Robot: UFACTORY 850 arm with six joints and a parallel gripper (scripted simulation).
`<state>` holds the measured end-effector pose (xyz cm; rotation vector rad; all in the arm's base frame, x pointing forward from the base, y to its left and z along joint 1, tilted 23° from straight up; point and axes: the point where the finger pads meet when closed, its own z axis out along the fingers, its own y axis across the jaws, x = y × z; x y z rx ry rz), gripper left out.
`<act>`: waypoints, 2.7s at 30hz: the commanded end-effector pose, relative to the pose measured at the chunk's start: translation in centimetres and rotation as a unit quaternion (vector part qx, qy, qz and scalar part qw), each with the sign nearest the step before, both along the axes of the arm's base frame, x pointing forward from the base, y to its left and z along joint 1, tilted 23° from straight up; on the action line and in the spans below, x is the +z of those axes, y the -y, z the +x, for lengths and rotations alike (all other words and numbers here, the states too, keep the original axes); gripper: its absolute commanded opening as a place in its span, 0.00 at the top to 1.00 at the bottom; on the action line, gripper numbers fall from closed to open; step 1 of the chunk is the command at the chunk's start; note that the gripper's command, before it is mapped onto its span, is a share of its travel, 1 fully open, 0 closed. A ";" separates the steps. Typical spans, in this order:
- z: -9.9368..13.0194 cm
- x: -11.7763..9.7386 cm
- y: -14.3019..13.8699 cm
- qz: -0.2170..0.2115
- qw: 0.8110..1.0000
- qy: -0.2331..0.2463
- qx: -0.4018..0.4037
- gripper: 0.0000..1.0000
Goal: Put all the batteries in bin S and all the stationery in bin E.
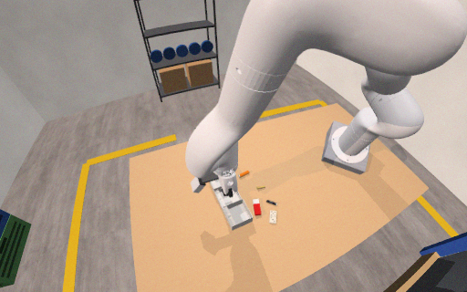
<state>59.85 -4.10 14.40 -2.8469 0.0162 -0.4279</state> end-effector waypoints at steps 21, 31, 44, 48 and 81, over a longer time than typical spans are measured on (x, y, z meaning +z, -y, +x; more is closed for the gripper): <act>-1.5 3.8 -2.5 0.000 1.000 0.001 0.000 0.93; -2.5 4.8 -7.3 0.000 1.000 0.001 0.000 0.93; -2.0 3.1 -7.9 0.000 1.000 0.001 0.000 0.93; -1.7 2.1 -8.2 0.000 1.000 0.001 0.000 0.93; -0.8 -0.6 -8.9 0.000 1.000 0.001 0.000 0.93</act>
